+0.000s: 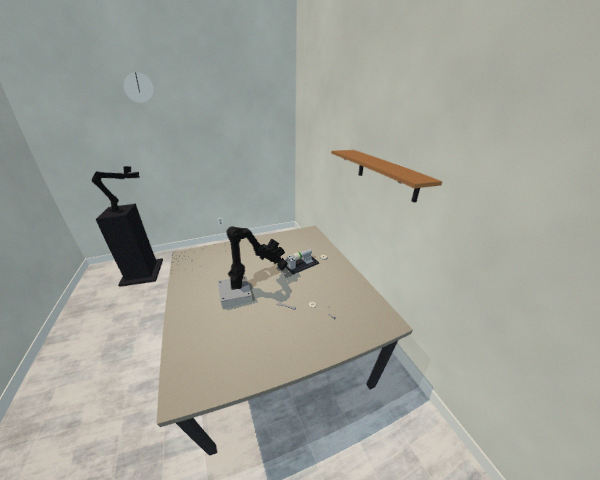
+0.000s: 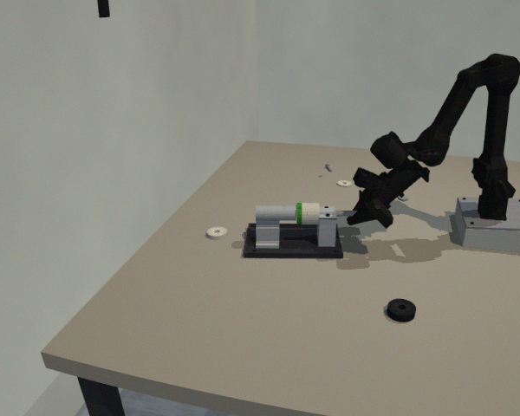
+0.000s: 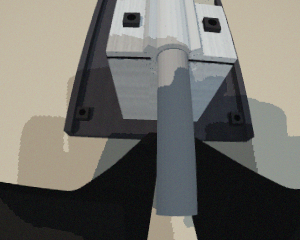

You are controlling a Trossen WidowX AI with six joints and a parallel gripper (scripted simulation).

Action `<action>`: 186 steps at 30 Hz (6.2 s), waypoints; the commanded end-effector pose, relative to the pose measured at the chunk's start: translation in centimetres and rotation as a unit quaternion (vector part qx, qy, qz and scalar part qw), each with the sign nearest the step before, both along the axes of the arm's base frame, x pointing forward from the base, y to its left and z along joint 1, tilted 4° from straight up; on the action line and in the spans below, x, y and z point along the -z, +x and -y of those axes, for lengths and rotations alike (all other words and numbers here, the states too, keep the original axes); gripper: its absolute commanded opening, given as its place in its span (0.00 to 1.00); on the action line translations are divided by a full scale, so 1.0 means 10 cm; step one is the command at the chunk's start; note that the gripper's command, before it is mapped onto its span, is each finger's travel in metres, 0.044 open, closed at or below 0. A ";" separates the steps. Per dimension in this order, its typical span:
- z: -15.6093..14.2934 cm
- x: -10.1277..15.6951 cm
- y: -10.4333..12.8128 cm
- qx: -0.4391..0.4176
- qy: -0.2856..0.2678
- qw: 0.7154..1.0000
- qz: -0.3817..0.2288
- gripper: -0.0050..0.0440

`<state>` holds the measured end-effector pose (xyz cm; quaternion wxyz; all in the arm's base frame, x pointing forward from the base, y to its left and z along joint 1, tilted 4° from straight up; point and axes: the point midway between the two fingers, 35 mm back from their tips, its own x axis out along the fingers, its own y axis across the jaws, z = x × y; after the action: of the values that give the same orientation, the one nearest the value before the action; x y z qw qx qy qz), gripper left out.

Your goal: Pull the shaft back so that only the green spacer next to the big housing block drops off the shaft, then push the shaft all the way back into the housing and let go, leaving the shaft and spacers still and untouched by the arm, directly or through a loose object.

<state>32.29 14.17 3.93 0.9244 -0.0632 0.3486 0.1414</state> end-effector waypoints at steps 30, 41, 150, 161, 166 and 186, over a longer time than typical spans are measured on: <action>0.01 0.00 -0.03 0.002 0.000 1.000 0.000 0.10; 0.02 0.00 -0.04 0.002 0.000 1.000 0.000 0.10; 0.01 -0.01 -0.01 0.002 0.000 1.000 0.000 0.10; 0.00 -0.01 0.02 0.002 0.000 1.000 0.000 0.10; 0.00 -0.02 0.04 0.002 0.000 1.000 0.000 0.10; -0.02 -0.02 0.10 0.002 0.000 1.000 0.000 0.10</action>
<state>32.94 14.35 3.98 0.9231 -0.0630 0.3517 0.1421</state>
